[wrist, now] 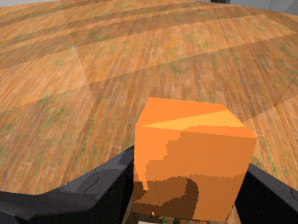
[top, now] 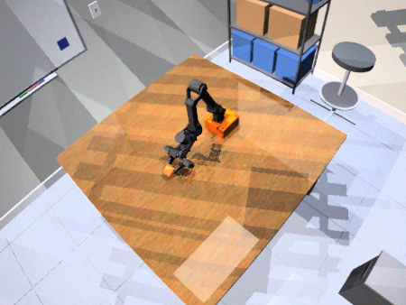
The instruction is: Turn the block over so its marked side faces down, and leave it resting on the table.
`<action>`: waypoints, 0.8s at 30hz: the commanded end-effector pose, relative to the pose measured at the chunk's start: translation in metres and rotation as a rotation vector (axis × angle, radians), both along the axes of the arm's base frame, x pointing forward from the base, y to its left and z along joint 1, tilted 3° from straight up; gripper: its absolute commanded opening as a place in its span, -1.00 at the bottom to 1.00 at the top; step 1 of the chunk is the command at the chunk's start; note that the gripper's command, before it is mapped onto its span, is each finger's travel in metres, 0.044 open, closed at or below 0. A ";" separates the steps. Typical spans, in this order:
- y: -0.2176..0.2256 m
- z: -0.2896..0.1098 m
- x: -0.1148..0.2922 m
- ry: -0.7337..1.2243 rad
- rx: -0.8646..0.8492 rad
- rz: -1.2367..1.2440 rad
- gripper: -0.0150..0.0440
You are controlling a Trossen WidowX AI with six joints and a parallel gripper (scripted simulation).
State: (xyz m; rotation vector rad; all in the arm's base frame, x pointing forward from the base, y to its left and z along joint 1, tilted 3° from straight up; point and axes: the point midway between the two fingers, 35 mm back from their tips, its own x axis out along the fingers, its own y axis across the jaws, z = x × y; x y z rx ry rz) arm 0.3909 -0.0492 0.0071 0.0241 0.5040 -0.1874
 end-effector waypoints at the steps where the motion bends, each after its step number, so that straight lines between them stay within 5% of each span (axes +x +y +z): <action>1: 0.000 0.001 -0.004 -0.033 -0.013 -0.001 -0.49; 19: 0.000 0.004 -0.005 -0.061 -0.018 0.000 -0.49; 24: 0.000 0.004 -0.005 -0.061 -0.018 0.000 -0.05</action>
